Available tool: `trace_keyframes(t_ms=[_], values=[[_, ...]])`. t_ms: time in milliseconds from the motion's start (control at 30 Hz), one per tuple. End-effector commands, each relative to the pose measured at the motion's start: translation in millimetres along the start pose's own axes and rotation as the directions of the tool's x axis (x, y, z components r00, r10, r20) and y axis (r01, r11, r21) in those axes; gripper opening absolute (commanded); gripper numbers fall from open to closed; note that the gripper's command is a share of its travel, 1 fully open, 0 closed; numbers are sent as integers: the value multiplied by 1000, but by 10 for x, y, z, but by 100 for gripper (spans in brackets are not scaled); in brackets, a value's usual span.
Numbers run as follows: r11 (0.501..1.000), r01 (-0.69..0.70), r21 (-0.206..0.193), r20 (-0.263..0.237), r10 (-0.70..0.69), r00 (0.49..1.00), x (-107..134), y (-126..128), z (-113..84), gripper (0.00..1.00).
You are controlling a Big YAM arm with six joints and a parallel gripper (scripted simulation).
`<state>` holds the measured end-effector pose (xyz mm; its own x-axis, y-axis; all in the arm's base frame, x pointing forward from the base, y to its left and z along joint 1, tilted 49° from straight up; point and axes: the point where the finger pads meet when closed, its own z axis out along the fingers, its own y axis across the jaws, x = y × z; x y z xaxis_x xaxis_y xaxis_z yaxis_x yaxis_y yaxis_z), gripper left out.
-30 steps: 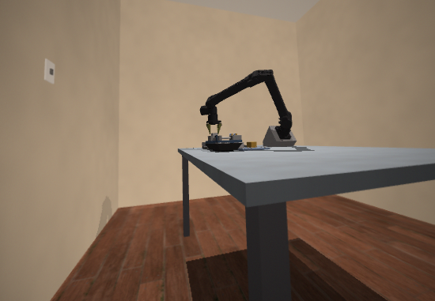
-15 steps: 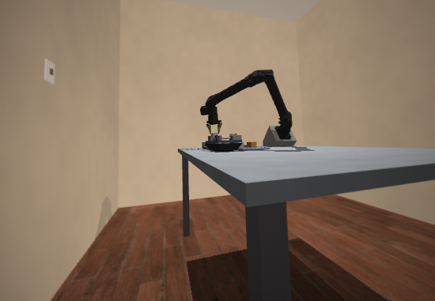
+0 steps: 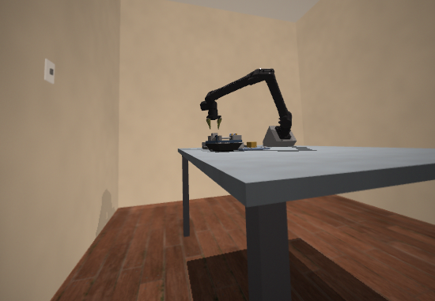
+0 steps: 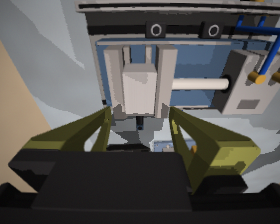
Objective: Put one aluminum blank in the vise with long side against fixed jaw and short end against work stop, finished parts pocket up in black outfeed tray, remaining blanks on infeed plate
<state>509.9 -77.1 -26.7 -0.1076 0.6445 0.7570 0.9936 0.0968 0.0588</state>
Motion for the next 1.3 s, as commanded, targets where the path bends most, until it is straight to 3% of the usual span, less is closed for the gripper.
trace_keyframes(t_ms=[0,300,733,767,1267], values=[[998,42,-45,30,-40,999,7,157,-372,64],[999,42,-24,21,-42,999,12,157,-404,64],[999,24,-31,17,-24,1000,-73,110,-485,64],[999,24,-29,16,-24,1000,-67,111,-472,0],[1000,30,-11,13,-29,999,-5,133,-361,0]])
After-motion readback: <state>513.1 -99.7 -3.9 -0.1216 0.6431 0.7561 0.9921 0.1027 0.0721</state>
